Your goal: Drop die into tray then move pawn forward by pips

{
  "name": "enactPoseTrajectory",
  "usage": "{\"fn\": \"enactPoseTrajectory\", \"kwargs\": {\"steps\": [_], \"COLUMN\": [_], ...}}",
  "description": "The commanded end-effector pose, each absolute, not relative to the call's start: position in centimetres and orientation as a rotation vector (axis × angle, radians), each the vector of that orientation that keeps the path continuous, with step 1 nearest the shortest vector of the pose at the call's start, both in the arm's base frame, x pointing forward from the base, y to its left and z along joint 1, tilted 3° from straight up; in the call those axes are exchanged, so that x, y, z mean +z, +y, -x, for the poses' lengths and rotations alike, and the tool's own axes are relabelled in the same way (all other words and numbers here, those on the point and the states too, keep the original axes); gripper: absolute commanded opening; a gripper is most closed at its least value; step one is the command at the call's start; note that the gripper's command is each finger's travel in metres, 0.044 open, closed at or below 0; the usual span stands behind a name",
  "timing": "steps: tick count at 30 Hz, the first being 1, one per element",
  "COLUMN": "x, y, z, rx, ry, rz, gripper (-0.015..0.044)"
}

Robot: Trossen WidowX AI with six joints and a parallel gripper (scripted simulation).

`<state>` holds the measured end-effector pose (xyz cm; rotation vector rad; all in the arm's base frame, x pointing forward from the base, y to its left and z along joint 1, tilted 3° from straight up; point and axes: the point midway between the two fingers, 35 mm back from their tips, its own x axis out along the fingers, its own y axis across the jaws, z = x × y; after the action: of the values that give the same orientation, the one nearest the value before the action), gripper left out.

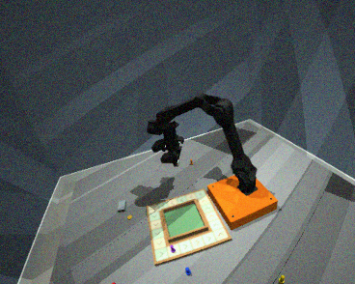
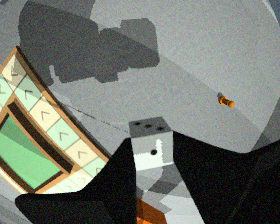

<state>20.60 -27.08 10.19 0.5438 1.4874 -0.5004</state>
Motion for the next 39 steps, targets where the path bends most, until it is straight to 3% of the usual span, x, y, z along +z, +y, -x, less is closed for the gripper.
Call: {"fn": "enactPoseTrajectory", "kwargs": {"steps": [1,21,39], "x": [10.7,9.4,8.1], "y": [-26.8,-17.7,-8.1], "z": [-20.6,-27.0,-29.6], "rx": [-0.500,-0.314,-0.138], "ry": [1.488,1.518,1.533], "rz": [-0.550,-0.367,-0.200], "gripper": [0.0000,0.0000,0.0000]}}
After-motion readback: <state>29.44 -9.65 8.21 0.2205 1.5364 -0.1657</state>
